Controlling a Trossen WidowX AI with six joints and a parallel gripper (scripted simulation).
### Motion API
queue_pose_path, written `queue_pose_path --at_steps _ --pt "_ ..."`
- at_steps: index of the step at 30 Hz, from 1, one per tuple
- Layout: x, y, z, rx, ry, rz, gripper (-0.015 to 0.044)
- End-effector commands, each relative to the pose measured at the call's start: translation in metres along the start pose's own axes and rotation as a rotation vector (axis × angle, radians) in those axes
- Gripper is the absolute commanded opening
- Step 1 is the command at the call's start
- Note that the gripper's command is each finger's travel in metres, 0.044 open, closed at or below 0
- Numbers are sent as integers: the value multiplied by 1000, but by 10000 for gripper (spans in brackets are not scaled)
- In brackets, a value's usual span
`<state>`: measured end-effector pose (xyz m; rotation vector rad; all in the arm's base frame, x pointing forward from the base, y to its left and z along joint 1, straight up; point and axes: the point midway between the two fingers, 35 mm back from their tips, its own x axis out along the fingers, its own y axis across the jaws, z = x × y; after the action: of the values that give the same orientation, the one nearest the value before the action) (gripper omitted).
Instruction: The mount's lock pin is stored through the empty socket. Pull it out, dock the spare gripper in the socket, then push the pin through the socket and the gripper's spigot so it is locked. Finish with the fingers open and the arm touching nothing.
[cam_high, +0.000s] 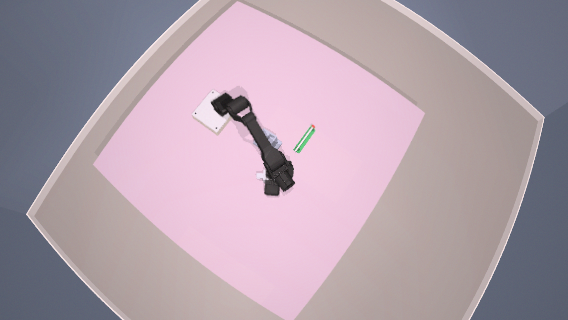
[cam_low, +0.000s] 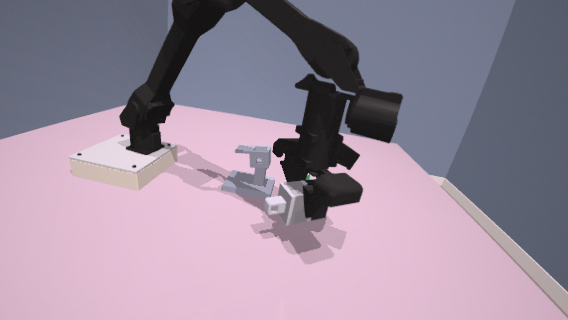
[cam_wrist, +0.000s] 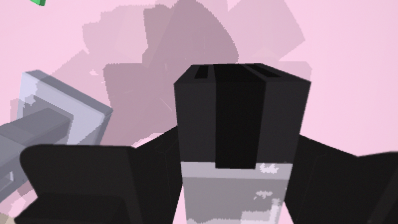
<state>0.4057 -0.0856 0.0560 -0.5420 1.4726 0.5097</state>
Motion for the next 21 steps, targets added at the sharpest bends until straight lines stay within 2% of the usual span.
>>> queue_pose_path --at_steps 1,21 --pt "-2 0 -1 -109 -2 -4 0" --pt "-3 3 -7 -596 0 -5 0"
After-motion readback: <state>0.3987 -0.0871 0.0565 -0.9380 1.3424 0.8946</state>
